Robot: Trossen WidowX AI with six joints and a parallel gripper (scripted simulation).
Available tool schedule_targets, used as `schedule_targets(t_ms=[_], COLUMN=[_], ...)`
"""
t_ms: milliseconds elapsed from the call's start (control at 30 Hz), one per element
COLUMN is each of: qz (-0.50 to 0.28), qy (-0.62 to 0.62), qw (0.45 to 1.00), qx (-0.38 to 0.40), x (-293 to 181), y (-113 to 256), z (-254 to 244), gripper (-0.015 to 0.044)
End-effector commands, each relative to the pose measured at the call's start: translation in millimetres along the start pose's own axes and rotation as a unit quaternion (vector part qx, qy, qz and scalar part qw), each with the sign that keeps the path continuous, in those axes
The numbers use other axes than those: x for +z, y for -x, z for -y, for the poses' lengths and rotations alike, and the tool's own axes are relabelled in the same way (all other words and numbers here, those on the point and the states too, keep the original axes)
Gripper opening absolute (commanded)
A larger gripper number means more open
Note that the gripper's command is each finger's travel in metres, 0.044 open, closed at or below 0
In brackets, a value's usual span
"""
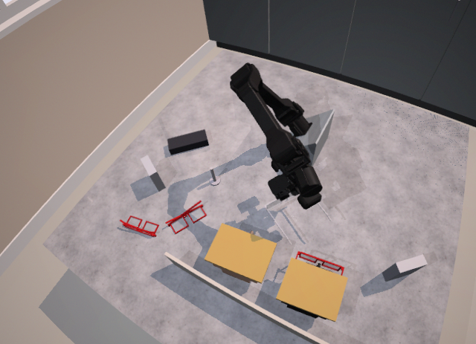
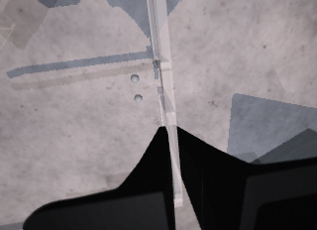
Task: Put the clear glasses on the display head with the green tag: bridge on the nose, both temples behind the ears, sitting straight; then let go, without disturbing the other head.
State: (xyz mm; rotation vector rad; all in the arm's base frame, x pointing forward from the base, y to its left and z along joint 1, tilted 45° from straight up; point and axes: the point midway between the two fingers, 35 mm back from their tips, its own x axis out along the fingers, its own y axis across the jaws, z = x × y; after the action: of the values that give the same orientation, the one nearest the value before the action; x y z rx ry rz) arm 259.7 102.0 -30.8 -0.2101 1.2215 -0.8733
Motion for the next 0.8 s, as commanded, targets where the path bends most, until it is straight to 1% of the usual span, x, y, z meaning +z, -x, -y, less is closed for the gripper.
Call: schedule_targets(t_ms=[0, 767], qz=[0.001, 0.001], qy=[0.005, 0.005], qw=[1.000, 1.000], qx=[-0.005, -0.005], x=[-1.1, -1.1], y=[-6.2, -28.6], z=[2.0, 3.2], gripper=[0.0000, 0.0000])
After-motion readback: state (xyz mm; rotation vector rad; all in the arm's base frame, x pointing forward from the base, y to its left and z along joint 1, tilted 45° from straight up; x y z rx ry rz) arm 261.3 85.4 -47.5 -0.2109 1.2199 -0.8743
